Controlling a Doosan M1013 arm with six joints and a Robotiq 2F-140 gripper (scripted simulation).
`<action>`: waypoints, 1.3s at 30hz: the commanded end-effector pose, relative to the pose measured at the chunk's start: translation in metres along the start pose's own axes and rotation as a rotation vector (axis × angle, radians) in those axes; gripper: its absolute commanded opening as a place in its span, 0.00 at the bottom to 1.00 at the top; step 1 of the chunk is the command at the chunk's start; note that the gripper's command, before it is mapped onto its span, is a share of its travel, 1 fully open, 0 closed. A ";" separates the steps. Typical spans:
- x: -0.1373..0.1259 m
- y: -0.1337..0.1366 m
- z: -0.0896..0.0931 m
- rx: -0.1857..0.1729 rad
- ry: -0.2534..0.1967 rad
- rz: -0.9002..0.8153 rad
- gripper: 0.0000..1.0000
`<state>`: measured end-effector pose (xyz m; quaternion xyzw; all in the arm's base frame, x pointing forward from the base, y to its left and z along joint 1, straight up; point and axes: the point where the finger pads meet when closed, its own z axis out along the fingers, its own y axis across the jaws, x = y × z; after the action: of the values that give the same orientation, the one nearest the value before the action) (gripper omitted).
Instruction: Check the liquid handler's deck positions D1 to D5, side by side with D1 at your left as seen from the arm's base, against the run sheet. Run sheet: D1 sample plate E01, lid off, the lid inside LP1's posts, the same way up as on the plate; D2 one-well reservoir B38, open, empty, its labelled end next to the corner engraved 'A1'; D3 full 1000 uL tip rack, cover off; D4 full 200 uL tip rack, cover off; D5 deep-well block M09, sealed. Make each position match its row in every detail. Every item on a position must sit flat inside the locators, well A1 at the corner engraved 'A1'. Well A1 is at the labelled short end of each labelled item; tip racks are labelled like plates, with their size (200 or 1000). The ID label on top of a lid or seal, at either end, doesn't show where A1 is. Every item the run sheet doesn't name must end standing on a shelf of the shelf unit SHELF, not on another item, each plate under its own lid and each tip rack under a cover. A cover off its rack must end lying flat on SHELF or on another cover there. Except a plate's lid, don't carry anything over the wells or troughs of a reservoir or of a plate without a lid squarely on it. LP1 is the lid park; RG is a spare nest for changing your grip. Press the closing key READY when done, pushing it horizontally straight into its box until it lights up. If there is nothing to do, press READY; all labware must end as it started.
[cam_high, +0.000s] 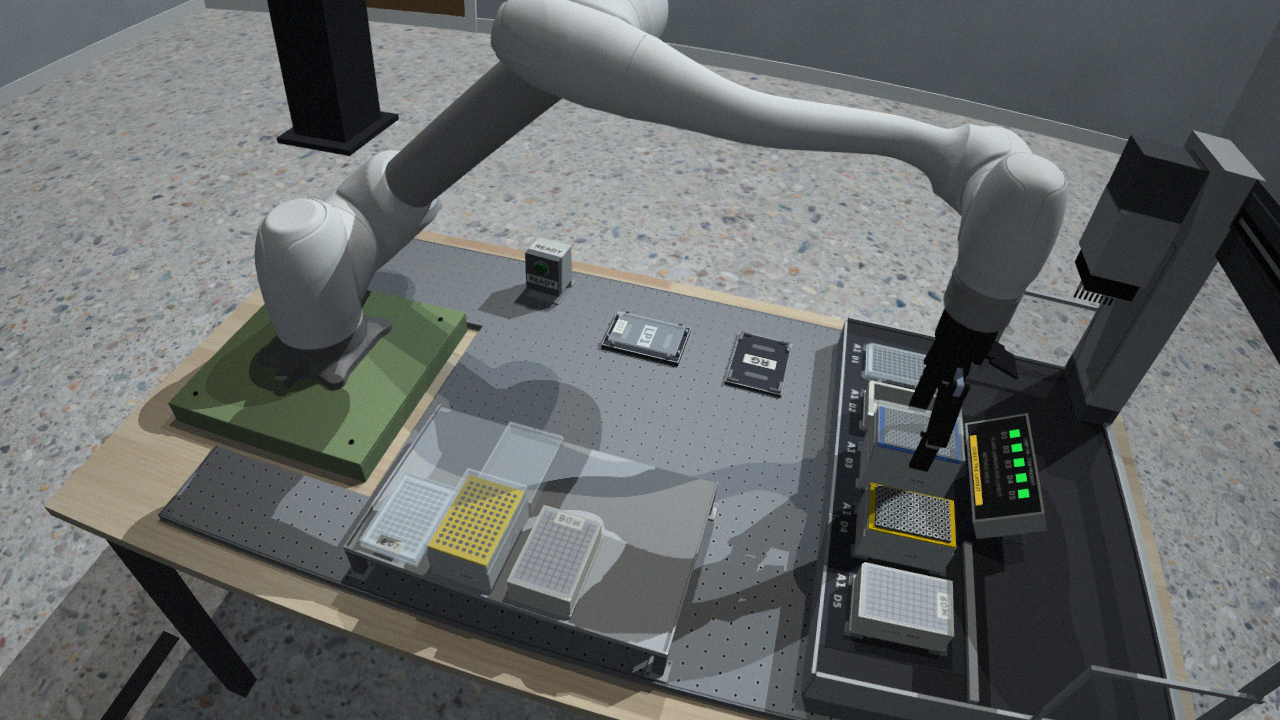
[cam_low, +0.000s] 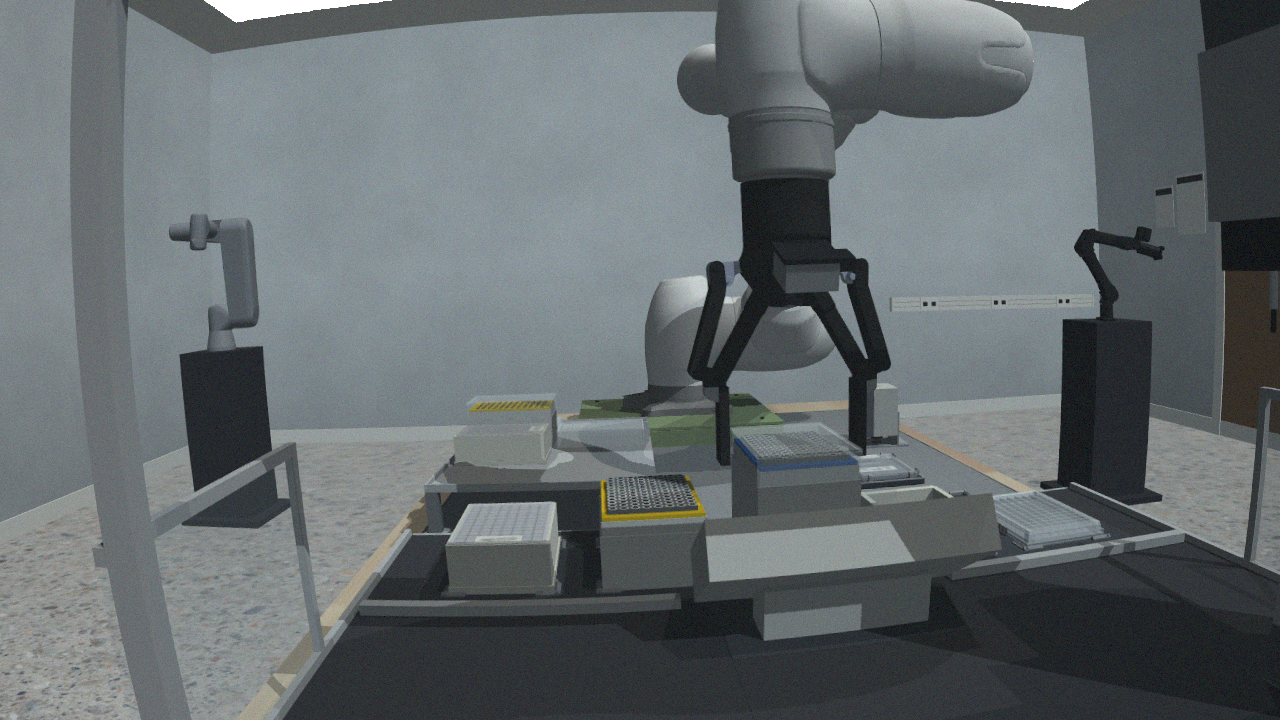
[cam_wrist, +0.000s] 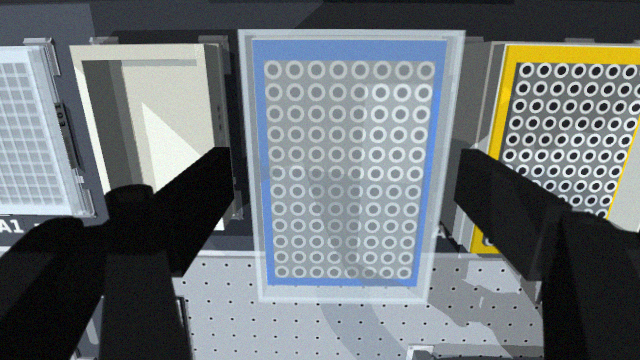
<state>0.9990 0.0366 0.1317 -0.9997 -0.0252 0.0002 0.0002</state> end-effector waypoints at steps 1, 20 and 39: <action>0.000 0.000 -0.002 0.000 0.002 0.000 0.79; 0.000 0.000 -0.002 0.000 0.002 0.000 0.10; 0.000 0.000 -0.002 0.000 0.002 0.000 0.10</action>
<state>0.9990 0.0366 0.1319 -0.9997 -0.0252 0.0001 0.0002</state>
